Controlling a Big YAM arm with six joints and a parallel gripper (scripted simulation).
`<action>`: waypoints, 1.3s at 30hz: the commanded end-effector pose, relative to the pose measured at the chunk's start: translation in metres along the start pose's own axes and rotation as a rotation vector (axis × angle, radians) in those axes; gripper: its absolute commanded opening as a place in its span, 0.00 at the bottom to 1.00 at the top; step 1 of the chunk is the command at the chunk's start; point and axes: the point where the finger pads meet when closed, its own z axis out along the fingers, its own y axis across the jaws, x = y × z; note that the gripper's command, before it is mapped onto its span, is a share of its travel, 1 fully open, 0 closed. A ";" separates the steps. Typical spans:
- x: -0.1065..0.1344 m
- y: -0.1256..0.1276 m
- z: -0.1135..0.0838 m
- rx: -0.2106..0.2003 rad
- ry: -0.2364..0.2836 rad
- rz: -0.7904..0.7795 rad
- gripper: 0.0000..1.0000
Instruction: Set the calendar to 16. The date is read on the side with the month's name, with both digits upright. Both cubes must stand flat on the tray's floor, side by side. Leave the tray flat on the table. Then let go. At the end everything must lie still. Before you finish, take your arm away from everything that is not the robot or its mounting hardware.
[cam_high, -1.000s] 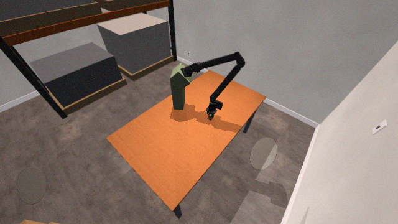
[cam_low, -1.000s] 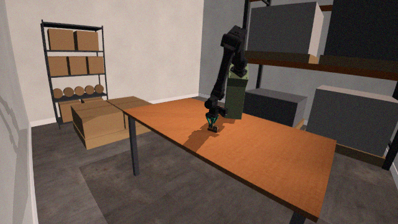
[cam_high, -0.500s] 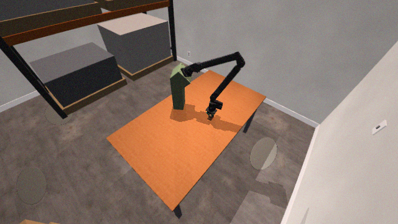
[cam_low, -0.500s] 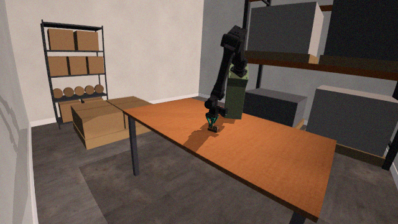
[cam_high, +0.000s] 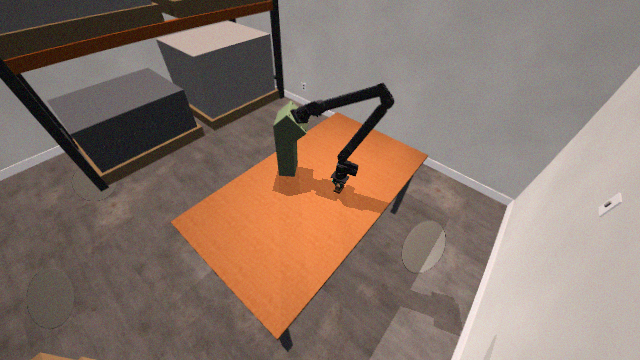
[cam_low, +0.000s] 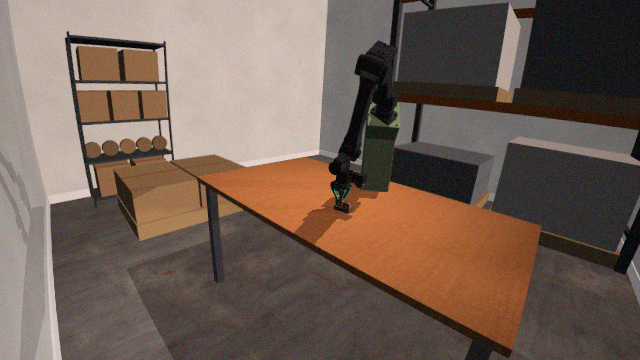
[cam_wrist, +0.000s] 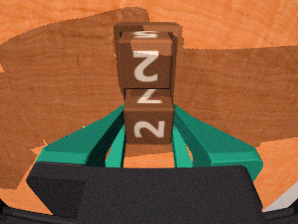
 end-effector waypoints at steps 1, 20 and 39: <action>-0.007 0.014 0.004 -0.026 -0.009 0.010 0.28; -0.009 0.022 0.002 -0.034 -0.008 0.013 0.28; -0.010 0.018 0.003 -0.030 -0.009 0.011 0.28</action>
